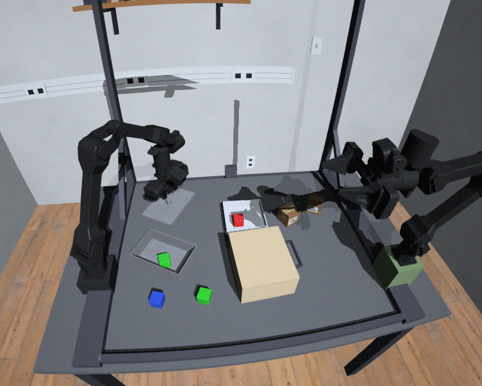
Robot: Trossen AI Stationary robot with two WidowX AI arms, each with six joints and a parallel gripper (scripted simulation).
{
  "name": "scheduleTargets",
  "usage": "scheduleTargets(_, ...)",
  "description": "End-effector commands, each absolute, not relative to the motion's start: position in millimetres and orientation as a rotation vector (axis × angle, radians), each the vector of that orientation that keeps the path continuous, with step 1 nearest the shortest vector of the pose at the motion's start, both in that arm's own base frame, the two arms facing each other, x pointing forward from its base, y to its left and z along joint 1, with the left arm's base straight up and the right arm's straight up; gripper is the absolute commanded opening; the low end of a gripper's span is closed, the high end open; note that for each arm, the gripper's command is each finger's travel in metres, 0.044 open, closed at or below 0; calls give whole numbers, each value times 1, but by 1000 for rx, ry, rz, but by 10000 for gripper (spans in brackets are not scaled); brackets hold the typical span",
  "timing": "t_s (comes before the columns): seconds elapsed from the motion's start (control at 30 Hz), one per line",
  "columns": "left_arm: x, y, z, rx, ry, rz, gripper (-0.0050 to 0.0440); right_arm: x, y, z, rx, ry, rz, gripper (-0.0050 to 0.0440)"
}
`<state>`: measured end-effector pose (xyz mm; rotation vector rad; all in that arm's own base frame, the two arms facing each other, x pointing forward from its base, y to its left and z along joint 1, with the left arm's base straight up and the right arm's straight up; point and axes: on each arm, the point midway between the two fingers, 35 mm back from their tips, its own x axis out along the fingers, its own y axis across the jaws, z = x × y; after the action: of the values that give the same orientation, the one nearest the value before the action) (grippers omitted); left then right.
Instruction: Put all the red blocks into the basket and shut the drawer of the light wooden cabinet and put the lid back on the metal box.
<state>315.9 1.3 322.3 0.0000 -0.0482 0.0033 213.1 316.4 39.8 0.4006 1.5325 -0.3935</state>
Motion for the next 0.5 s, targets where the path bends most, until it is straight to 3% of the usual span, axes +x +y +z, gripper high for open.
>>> scheduleTargets(0.0, 312, 1, 337, -2, -90, 3, 400, 214, 317, 35, 407, 1525, -392, 150)
scheduleTargets(0.47, 312, 1, 337, -2, -90, 3, 400, 214, 318, 17, 411, 1523, -388, 150)
